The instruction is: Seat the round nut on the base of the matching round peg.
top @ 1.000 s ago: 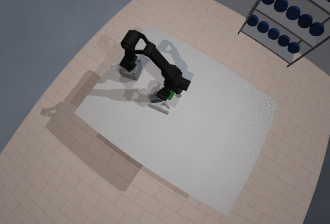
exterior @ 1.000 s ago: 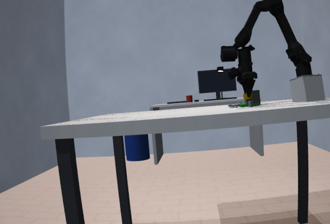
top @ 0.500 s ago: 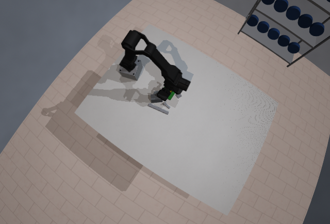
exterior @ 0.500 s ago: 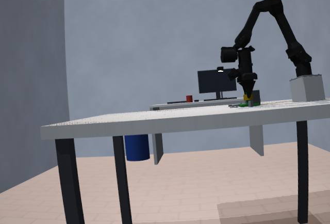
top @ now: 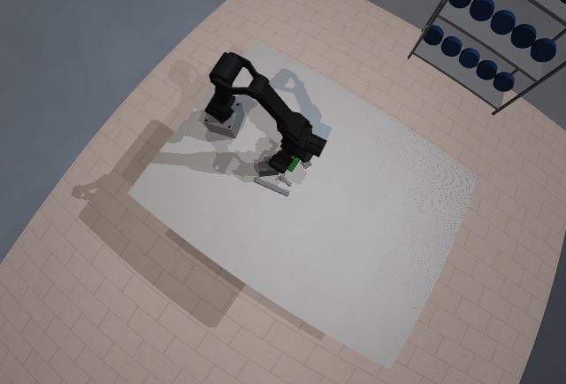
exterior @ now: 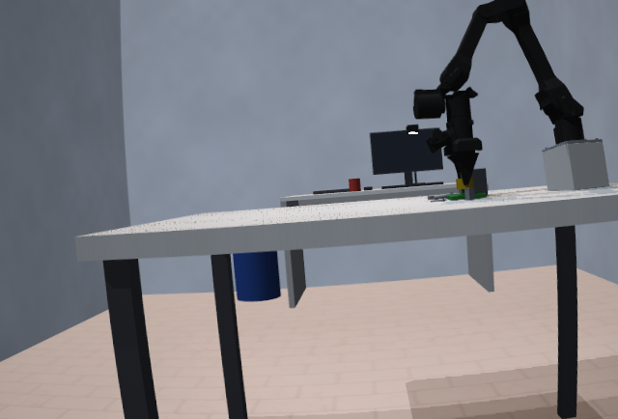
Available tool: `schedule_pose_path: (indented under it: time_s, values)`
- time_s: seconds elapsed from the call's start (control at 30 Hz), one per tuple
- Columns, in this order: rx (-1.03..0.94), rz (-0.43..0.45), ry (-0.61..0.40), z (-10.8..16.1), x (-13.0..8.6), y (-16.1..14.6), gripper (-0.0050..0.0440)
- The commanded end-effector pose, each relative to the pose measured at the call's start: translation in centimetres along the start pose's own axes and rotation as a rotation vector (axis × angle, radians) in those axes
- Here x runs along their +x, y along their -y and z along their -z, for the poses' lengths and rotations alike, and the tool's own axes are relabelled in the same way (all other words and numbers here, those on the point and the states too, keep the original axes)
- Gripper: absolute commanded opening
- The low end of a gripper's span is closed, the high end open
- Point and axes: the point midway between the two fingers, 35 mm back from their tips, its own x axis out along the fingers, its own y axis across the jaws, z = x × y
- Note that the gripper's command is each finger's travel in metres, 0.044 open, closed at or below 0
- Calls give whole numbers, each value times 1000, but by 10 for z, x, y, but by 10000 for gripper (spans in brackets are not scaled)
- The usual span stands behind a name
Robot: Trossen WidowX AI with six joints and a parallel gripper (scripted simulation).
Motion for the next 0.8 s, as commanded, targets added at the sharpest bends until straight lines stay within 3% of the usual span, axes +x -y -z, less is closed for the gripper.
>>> schedule_pose_path:
  time_s: [0.0,0.77]
  values:
    - [1,-2,15,-4,-2,1,-50]
    - [1,-2,15,-4,5,1,-50]
